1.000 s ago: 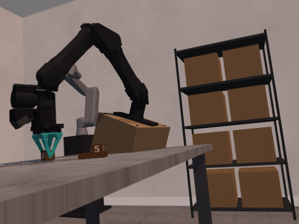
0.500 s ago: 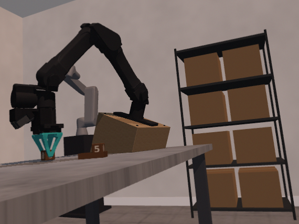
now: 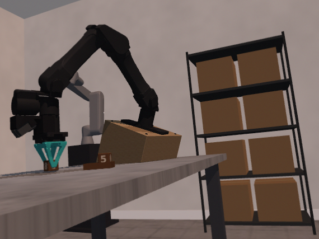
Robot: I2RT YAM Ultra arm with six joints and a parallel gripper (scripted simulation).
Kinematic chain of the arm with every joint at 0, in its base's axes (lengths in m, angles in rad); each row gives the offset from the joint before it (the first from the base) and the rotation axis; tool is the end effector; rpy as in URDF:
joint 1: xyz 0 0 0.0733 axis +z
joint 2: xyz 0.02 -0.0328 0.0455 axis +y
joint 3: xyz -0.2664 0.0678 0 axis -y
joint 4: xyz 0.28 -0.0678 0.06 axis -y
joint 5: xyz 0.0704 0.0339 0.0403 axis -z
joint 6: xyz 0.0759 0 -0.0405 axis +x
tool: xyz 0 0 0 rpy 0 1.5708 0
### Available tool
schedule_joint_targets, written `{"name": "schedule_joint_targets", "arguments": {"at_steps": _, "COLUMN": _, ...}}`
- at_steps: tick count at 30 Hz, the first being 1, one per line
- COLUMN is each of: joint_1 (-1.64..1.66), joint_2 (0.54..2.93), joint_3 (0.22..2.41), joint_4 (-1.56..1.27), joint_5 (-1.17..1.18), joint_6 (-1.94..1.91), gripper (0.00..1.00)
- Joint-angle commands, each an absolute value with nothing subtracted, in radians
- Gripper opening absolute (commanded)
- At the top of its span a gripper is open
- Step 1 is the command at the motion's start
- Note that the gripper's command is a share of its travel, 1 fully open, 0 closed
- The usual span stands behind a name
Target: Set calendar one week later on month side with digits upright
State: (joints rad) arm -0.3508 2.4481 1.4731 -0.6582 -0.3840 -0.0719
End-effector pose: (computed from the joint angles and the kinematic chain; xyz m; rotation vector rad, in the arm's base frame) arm 0.4071 -0.1175 -0.0495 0.4441 3.0304 0.6022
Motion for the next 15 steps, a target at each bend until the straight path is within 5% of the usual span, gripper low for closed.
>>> {"name": "schedule_joint_targets", "arguments": {"at_steps": 1, "joint_1": -0.354, "joint_2": 2.439, "joint_3": 1.475, "joint_4": -0.651, "joint_5": -0.385, "joint_6": -0.072, "gripper": 0.27}}
{"name": "schedule_joint_targets", "arguments": {"at_steps": 15, "joint_1": -0.352, "joint_2": 2.444, "joint_3": 1.474, "joint_4": -0.644, "joint_5": -0.385, "joint_6": -0.069, "gripper": 0.27}}
